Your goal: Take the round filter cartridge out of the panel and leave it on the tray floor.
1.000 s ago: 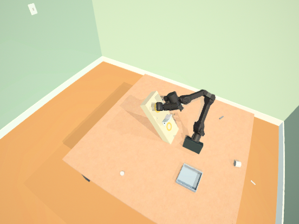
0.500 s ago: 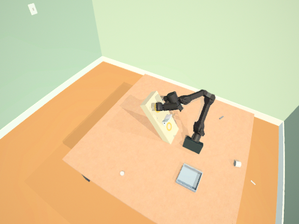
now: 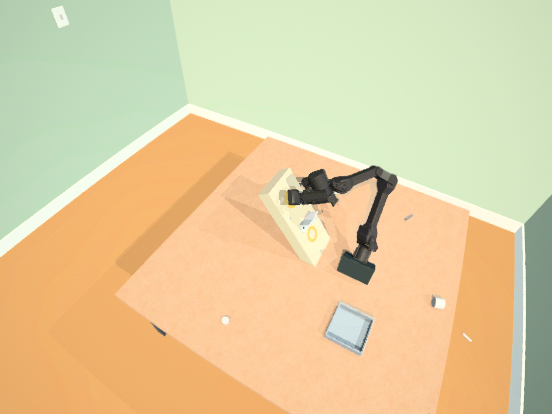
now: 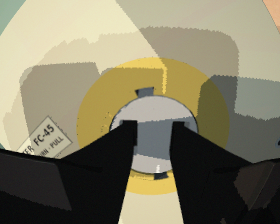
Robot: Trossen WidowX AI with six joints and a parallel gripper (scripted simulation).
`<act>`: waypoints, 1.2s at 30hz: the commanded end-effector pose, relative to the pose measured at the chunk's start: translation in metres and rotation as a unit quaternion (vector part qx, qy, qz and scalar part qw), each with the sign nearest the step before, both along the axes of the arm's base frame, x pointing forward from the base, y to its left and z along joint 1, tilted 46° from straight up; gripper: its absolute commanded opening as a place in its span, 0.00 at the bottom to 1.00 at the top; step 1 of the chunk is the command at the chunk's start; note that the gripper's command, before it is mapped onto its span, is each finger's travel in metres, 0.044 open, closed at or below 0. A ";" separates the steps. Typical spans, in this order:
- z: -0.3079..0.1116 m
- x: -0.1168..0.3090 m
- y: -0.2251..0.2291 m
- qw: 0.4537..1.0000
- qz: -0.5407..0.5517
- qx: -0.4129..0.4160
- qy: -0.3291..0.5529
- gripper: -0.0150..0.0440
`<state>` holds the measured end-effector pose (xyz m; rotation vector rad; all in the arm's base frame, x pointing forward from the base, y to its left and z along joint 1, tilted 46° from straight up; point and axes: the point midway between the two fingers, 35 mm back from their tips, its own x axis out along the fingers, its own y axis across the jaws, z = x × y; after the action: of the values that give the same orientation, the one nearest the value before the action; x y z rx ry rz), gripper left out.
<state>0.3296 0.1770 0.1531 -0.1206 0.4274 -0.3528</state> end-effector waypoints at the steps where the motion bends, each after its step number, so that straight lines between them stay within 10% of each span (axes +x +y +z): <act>1: 0.000 0.000 0.000 1.000 0.000 0.001 0.000 0.38; 12: -0.001 0.001 -0.001 1.000 -0.004 0.009 -0.002 0.25; 36: -0.003 0.006 -0.004 0.915 -0.159 0.342 -0.140 0.25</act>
<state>0.3295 0.1758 0.1524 0.5629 0.2819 -0.4872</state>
